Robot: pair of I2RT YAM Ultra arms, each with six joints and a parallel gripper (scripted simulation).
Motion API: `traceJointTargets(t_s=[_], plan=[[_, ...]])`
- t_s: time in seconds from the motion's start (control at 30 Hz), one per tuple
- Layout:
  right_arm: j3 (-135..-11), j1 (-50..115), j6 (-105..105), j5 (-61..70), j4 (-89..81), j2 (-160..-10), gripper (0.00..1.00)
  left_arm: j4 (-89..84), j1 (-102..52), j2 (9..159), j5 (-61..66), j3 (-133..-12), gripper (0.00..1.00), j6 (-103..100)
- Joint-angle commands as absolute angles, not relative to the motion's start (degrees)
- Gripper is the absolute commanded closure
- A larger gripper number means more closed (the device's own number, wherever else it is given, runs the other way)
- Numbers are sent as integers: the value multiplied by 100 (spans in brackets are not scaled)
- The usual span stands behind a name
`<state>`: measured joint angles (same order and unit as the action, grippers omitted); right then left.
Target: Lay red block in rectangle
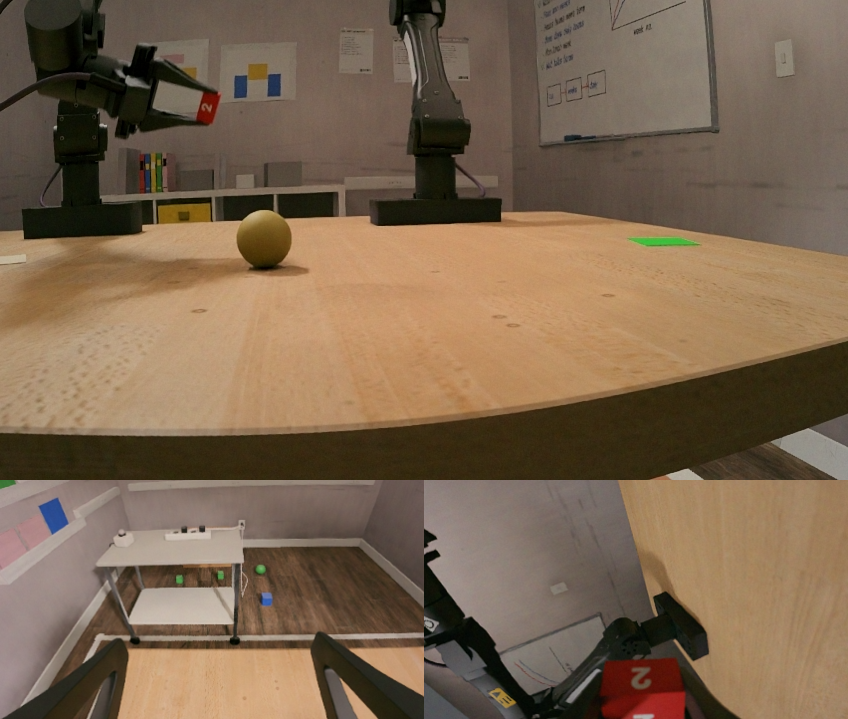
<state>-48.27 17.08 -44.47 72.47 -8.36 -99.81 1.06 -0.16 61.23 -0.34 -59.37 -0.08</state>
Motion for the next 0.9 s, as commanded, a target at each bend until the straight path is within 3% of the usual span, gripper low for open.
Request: traceJointTargets(t_s=[0.0,0.87], plan=[[-4517,1646,-5114,7422,346,-9920,73,45,-1,5983,-2,-6041,0,0],[-3462,1656,-7971,7339,5170,-10394,73,45,-1,5983,-2,-6041,0,0]])
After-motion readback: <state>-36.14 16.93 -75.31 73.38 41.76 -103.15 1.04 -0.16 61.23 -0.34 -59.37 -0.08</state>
